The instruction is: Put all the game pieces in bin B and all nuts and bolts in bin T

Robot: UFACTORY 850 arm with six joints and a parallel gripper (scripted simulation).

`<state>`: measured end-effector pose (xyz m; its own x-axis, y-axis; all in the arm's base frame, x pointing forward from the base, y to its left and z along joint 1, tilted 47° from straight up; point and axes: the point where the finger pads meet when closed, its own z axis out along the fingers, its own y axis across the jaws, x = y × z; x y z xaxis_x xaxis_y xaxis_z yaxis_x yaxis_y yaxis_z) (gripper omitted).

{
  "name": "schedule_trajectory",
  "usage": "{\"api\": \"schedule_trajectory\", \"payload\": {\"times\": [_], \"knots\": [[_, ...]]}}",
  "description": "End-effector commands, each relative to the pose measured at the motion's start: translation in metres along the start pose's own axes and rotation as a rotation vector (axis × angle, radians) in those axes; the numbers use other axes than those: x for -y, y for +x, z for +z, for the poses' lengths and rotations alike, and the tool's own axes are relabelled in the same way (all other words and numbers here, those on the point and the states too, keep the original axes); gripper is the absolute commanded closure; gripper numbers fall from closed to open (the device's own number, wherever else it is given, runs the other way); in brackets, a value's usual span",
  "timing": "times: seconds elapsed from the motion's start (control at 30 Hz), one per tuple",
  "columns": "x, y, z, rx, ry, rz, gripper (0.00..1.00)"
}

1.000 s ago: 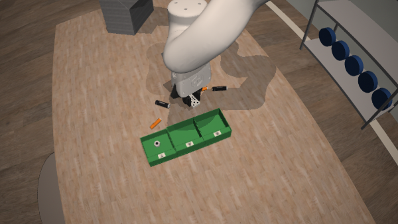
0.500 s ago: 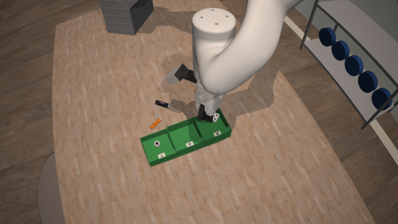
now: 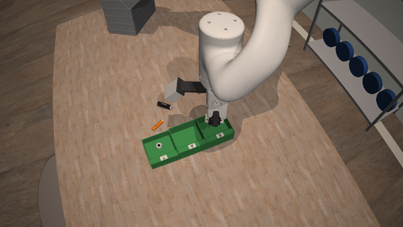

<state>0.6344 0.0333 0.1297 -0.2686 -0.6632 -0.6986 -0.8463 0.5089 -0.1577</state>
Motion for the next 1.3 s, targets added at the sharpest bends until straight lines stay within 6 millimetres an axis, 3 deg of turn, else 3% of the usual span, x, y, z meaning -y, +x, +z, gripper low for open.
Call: {"api": "schedule_trajectory", "payload": {"times": [0.0,0.37,0.97,1.27], "knots": [[0.001,0.000,0.000,0.002,0.009,-0.157,1.00],[0.001,0.000,0.000,0.006,0.022,-0.450,1.00],[0.001,0.000,0.000,0.006,0.022,-0.450,1.00],[0.001,0.000,0.016,0.006,0.022,-0.450,1.00]]}}
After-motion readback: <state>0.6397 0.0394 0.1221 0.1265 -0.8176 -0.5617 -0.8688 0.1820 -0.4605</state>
